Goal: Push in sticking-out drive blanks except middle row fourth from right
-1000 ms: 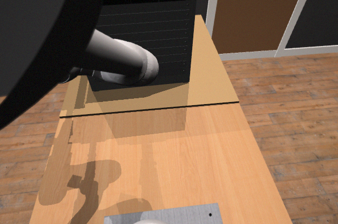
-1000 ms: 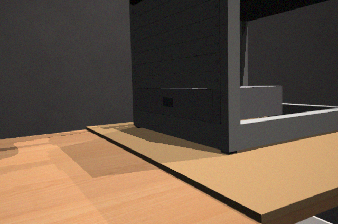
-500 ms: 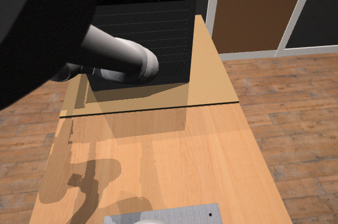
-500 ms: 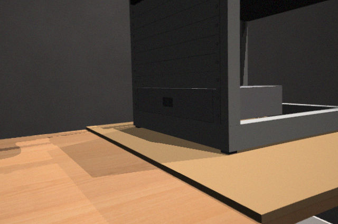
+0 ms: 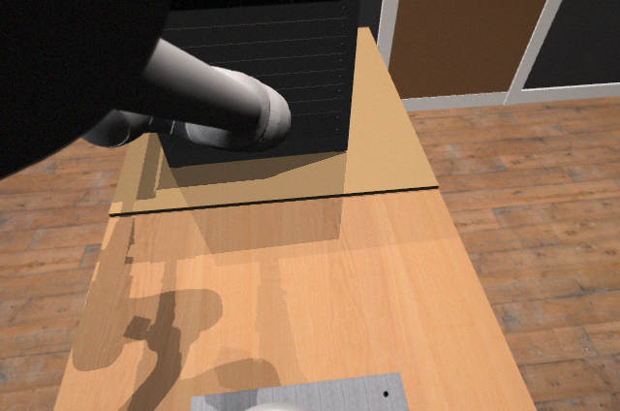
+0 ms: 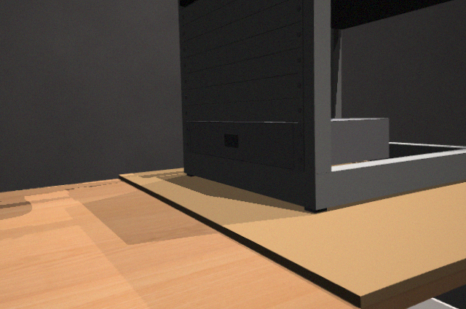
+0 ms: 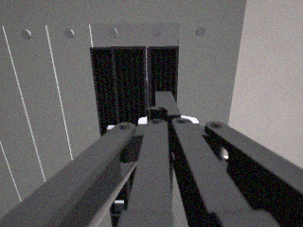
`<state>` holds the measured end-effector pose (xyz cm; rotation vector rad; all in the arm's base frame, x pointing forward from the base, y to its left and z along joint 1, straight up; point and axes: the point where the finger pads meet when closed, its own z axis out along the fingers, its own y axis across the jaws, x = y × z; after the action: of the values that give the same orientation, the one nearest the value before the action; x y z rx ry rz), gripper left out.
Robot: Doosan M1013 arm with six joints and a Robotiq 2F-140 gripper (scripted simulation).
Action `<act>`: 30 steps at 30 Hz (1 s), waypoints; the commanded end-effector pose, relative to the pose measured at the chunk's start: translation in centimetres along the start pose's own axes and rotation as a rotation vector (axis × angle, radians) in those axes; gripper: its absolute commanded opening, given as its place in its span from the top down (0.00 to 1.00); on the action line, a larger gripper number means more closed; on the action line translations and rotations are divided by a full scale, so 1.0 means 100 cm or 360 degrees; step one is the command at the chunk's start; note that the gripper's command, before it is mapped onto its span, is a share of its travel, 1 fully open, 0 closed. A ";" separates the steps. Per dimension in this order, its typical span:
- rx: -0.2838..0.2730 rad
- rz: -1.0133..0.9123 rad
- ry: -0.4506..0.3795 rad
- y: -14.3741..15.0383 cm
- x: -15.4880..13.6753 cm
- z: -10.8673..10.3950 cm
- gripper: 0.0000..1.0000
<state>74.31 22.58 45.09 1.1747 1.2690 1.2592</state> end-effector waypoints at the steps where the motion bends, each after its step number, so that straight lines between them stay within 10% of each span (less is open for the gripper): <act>1: -0.0002 0.0000 0.0000 0.001 0.000 0.001 0.90; 30: -0.0002 0.0000 0.0000 0.001 0.000 0.006 0.90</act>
<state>74.90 22.63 45.09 1.1747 1.2691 1.2592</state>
